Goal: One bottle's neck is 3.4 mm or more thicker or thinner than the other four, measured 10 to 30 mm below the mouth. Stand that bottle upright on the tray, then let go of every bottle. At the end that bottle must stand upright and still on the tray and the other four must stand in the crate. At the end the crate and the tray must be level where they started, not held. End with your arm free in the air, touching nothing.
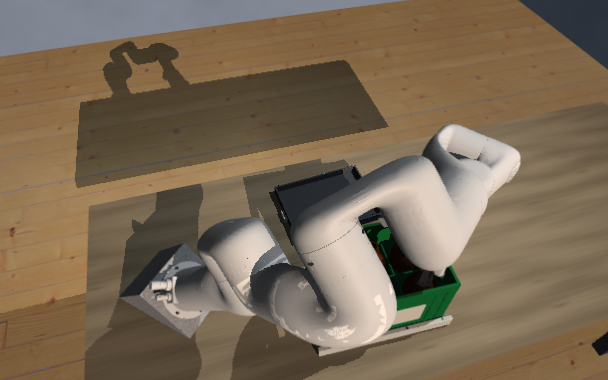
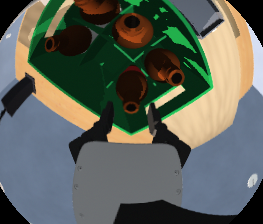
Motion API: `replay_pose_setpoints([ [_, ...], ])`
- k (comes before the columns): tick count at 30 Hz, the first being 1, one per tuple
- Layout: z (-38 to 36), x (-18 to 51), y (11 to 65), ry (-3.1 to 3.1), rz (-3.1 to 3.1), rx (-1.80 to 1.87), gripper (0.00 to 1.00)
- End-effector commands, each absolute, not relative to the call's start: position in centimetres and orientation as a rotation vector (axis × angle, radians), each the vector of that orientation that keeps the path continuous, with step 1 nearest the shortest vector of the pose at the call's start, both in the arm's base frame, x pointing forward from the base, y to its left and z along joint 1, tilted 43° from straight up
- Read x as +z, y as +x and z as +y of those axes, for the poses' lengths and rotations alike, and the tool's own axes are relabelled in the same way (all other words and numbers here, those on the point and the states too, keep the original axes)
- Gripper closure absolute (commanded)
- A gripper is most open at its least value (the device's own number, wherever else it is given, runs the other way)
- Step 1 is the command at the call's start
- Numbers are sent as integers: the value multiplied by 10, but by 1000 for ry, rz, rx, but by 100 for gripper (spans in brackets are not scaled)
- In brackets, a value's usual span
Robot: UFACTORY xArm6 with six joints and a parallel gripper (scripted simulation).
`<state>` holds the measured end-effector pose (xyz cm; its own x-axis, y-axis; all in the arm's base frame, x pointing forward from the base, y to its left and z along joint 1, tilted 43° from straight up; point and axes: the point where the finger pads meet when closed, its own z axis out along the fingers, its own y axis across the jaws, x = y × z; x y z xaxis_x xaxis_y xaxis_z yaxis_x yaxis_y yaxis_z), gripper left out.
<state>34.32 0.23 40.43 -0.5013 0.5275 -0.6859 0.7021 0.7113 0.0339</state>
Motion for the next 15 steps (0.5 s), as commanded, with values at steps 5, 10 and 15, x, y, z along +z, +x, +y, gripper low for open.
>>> replay_pose_setpoints([
  [5, 0, 400, 347, 930, 2222, -323, 35],
  [10, -3, 396, 350, 930, 2222, -323, 35],
  [15, -6, 392, 352, 930, 2222, -323, 35],
])
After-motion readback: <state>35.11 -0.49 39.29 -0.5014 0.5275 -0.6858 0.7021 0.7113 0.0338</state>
